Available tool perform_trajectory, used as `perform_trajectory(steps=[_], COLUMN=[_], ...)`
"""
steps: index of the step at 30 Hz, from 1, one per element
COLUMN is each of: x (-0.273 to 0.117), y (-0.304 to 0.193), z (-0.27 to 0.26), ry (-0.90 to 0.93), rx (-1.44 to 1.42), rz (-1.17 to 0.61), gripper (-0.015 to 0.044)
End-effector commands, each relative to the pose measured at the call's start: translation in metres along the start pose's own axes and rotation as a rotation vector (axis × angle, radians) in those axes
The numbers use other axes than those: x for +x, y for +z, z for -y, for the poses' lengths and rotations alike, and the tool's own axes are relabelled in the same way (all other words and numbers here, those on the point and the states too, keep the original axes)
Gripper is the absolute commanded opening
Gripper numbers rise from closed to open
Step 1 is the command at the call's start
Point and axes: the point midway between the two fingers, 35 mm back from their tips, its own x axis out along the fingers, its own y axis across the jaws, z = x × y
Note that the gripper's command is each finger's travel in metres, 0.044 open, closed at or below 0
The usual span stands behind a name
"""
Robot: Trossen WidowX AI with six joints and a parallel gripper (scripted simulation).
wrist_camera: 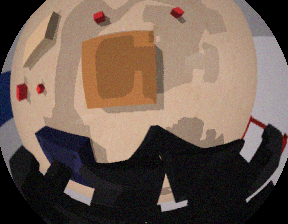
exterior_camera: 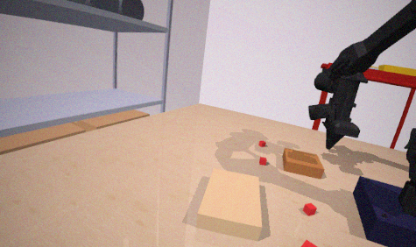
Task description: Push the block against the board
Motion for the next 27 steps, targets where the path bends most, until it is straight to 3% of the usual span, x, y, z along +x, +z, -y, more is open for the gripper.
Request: perform_trajectory(steps=[1, 27], x=[0.04, 0.051], y=[-0.006, 0.021], z=[-0.004, -0.003], ry=[0.013, 0.013], rx=[-0.005, -0.005], rz=[-0.007, -0.005], gripper=[0.0, 0.0])
